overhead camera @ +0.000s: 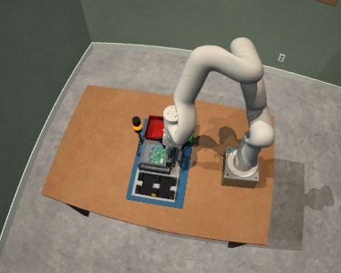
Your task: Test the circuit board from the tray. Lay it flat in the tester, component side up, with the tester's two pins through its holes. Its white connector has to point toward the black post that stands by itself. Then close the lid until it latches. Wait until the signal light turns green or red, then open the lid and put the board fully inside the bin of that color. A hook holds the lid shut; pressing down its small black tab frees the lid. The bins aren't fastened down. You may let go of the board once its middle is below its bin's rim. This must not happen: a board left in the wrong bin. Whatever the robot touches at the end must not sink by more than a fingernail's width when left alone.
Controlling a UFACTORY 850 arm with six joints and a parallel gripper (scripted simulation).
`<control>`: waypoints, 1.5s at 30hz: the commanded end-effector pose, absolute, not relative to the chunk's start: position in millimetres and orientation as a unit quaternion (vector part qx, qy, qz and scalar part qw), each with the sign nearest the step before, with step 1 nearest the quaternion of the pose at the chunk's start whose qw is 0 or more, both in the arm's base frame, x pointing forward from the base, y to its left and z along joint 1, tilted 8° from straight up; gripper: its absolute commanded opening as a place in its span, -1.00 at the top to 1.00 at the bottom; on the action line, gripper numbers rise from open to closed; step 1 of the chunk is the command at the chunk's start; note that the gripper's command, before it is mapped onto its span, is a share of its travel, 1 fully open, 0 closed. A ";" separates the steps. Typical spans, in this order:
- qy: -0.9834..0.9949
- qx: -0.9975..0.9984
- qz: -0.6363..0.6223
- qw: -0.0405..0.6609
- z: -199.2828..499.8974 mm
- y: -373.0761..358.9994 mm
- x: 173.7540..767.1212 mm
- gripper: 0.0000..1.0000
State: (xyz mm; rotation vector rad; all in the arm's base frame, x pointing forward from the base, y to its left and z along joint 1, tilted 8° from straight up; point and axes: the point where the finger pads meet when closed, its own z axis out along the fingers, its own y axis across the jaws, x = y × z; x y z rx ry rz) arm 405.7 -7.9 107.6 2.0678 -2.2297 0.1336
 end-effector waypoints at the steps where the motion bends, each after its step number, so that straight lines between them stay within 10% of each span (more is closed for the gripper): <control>1: -0.732 0.679 0.044 0.048 108.1 -7.8 406.5 -1.00; 27: -0.732 0.679 0.044 0.048 108.1 -7.8 406.5 -1.00; 28: -0.732 0.679 0.044 0.048 108.1 -7.8 406.5 1.00; 45: -0.732 0.679 0.044 0.048 108.1 -7.8 406.5 1.00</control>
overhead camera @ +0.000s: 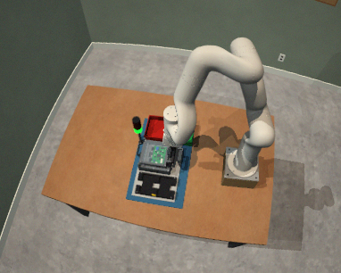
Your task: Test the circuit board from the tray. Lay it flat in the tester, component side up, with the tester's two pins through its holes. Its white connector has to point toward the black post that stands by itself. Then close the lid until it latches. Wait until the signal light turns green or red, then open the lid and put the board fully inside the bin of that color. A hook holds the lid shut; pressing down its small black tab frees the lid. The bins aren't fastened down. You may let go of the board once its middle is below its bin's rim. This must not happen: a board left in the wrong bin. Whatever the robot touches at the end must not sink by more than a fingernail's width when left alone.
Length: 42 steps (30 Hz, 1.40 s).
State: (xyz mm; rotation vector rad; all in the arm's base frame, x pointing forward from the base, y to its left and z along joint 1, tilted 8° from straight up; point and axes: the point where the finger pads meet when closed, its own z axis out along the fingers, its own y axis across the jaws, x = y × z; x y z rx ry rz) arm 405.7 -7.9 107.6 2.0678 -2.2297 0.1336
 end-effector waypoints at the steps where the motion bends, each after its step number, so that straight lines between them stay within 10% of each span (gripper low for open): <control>1: -0.732 0.679 0.044 0.048 108.1 -7.8 406.5 1.00; 42: -0.732 0.679 0.044 0.048 116.0 -6.8 406.6 1.00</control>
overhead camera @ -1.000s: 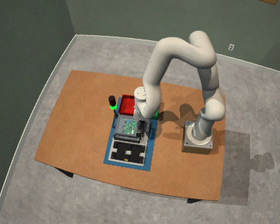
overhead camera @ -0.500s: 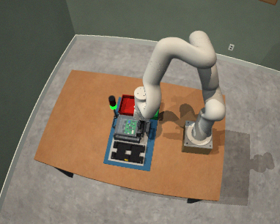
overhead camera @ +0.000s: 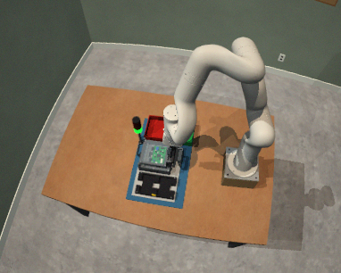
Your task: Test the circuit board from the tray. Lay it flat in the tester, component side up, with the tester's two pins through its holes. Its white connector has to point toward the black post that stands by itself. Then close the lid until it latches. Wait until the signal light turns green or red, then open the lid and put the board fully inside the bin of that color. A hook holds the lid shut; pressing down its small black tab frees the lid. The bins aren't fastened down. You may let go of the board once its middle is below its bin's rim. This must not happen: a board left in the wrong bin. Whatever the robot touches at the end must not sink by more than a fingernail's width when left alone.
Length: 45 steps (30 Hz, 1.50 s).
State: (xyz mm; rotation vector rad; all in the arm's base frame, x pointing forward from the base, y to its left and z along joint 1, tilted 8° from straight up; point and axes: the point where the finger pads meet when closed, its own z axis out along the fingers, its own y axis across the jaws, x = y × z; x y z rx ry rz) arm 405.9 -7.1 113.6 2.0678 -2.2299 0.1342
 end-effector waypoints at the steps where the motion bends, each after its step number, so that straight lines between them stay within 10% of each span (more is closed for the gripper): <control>1: -0.732 0.679 0.044 0.048 116.8 -6.7 406.6 1.00; 45: -0.892 0.448 0.056 0.034 120.2 -6.2 406.6 1.00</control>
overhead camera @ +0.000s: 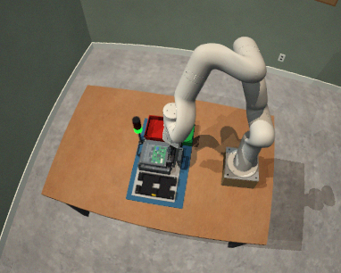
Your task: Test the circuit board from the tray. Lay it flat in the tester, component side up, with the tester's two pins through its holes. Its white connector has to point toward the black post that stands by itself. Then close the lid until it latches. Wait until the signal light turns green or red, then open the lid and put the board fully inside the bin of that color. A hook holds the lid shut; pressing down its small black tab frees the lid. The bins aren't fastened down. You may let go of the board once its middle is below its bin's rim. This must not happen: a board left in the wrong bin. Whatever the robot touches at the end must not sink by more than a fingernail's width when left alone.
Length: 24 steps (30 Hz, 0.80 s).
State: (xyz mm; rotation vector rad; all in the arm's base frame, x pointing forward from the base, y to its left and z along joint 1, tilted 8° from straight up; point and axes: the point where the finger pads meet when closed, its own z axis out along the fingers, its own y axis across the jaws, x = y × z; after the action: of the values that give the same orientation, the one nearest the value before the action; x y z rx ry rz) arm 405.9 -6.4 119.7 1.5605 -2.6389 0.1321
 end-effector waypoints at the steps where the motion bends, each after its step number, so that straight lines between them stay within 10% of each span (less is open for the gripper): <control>1: -0.898 0.435 0.057 0.033 120.2 -6.2 406.6 1.00; 24: -0.986 0.153 0.064 0.015 120.2 -6.2 406.6 1.00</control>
State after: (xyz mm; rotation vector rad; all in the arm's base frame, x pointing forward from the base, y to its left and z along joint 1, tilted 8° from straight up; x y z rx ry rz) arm 405.9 -6.4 119.7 0.6486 -3.0284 0.1466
